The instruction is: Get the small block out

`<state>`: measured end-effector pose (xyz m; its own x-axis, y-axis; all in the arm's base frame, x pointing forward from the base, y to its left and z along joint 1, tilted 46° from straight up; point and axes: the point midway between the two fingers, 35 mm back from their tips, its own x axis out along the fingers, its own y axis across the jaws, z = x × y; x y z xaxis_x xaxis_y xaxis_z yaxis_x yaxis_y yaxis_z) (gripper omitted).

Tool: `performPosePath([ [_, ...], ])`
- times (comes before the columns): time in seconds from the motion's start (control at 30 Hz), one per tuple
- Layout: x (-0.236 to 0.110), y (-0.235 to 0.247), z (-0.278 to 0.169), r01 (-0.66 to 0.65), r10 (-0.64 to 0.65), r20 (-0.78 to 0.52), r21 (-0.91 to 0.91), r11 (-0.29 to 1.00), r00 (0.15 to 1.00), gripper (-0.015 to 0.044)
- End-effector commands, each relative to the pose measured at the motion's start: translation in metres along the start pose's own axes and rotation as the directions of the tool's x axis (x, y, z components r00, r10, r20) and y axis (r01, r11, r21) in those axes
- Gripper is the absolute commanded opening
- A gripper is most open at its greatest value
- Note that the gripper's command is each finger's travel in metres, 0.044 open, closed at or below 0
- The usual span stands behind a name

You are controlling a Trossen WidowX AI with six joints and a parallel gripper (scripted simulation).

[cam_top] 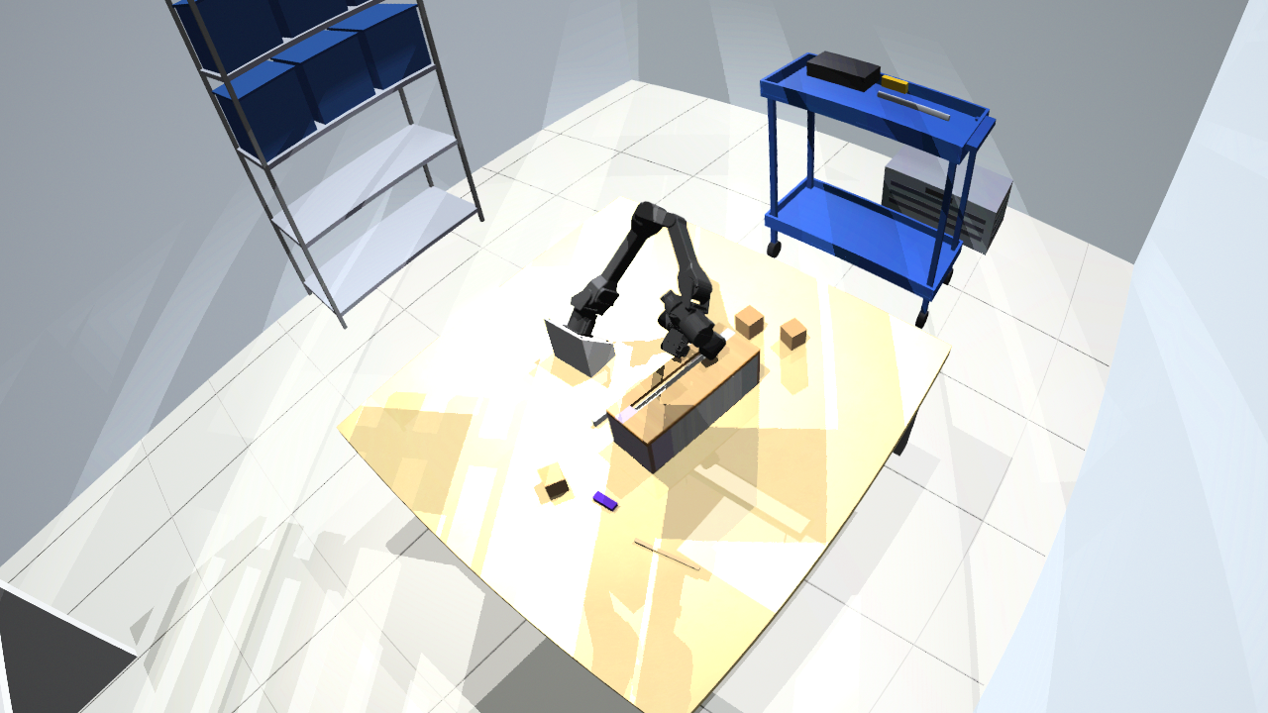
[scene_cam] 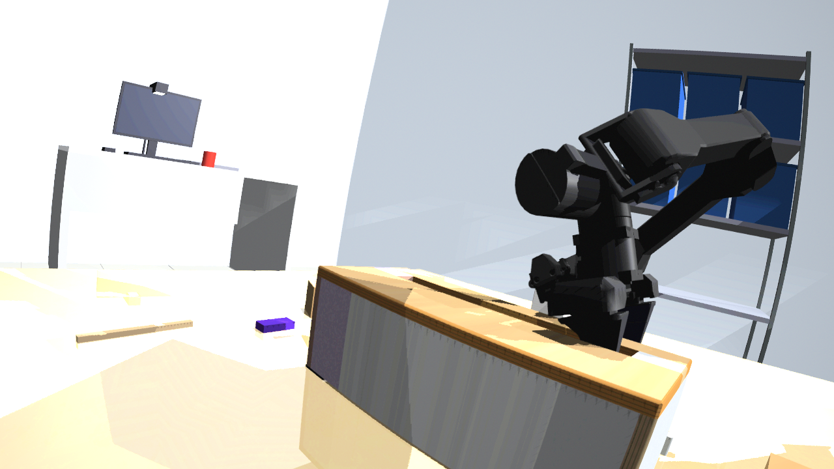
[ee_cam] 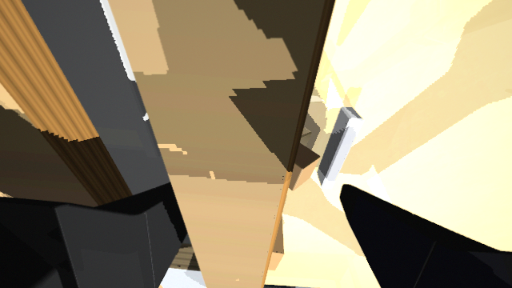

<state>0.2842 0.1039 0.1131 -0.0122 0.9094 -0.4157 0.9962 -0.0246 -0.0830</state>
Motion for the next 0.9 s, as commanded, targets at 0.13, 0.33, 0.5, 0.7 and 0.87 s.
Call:
performPosePath([
  [0.13,-0.026,0.002,-0.009,-0.005,0.005,0.005,0.0,1.0,1.0,0.04],
  [0.33,-0.058,0.0,-0.02,0.0,0.0,0.002,0.001,1.0,1.0,0.04],
  [0.5,-0.056,0.001,-0.019,-0.015,0.015,0.015,-0.008,1.0,1.0,0.0374],
  [0.7,-0.061,-0.006,-0.023,0.035,0.056,0.142,-0.569,0.821,0.988,0.0285],
  [0.87,-0.058,-0.012,-0.031,0.151,0.086,0.194,-0.922,0.357,0.977,0.0285],
])
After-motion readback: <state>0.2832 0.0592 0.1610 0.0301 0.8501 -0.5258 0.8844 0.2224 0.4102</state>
